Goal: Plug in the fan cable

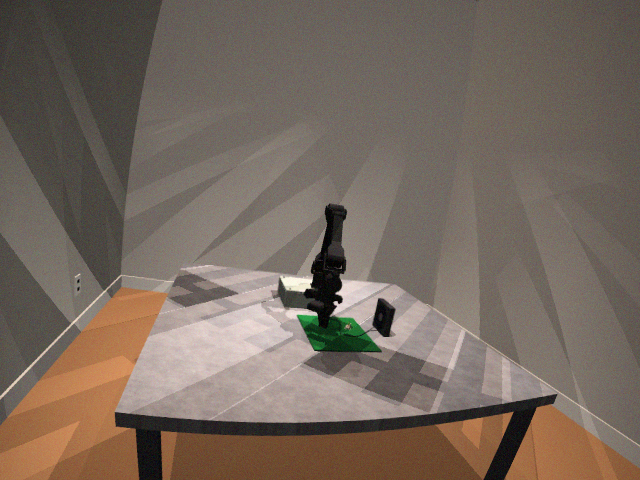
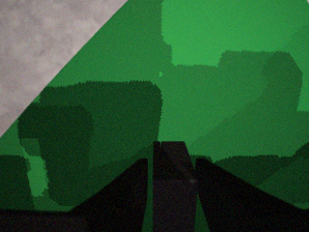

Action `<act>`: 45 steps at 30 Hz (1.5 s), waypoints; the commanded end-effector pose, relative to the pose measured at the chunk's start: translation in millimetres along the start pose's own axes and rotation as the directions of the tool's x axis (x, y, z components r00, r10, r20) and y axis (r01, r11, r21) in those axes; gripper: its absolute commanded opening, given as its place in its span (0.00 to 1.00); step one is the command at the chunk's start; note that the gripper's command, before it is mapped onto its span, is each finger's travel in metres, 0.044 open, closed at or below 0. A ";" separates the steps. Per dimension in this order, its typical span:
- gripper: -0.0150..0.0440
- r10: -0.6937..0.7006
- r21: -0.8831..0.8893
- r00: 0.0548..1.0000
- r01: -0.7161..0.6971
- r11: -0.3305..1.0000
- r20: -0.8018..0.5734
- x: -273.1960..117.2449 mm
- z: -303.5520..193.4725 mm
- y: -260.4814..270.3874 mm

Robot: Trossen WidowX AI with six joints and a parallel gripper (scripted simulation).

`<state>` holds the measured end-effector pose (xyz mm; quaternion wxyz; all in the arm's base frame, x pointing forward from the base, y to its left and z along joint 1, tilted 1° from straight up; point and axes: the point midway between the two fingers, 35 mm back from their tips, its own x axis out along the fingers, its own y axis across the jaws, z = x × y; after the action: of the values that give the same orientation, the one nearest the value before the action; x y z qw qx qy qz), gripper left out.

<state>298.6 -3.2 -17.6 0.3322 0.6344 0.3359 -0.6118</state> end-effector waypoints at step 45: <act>0.25 0.001 -0.833 1.000 -0.001 0.553 -0.001 -48.6 -49.1 -36.0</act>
<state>295.5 50.8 31.9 0.5692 0.4357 0.5637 -0.4104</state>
